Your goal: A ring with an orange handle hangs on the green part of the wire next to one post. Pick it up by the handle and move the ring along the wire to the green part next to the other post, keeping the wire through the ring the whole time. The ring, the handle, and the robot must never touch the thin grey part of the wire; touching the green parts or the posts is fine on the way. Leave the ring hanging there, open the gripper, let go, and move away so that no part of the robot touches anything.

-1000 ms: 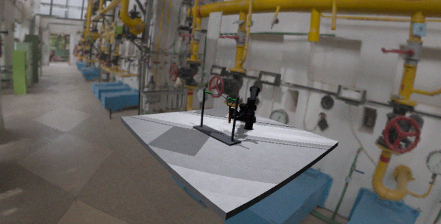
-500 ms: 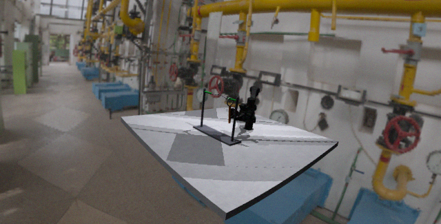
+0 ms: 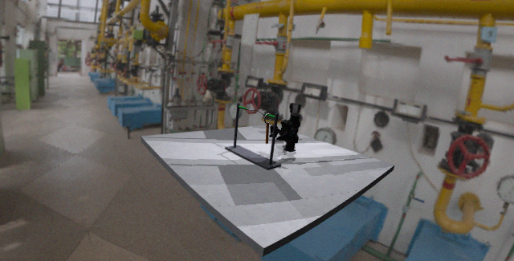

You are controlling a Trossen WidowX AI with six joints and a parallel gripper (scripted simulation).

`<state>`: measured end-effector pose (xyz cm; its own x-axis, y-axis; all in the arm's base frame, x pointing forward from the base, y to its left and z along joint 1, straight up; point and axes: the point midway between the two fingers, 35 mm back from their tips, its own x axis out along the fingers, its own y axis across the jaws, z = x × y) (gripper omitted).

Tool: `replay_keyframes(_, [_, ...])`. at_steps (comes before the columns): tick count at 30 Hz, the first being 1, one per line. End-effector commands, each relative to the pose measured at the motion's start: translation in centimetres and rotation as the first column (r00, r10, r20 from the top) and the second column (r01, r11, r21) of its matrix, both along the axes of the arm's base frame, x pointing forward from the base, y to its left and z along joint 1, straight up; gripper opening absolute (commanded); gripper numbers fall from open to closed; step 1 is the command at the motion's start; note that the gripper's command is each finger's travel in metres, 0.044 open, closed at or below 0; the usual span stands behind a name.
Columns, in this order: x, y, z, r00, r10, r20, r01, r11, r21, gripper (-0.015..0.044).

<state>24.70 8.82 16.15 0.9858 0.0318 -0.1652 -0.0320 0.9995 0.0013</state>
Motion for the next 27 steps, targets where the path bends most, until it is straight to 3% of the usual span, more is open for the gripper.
replay_keyframes(1, [-2.15, -0.34, 0.26, 1.0, -0.002, 0.004, 0.002, 1.0, 0.007, 0.037])
replay_keyframes(4, [-2.93, -0.55, 0.29, 1.0, -0.002, 0.006, 0.002, 1.0, 0.006, 0.044])
replay_keyframes(27, [-2.93, -0.55, 0.29, 1.0, -0.002, 0.006, 0.002, 1.0, 0.006, 0.044])
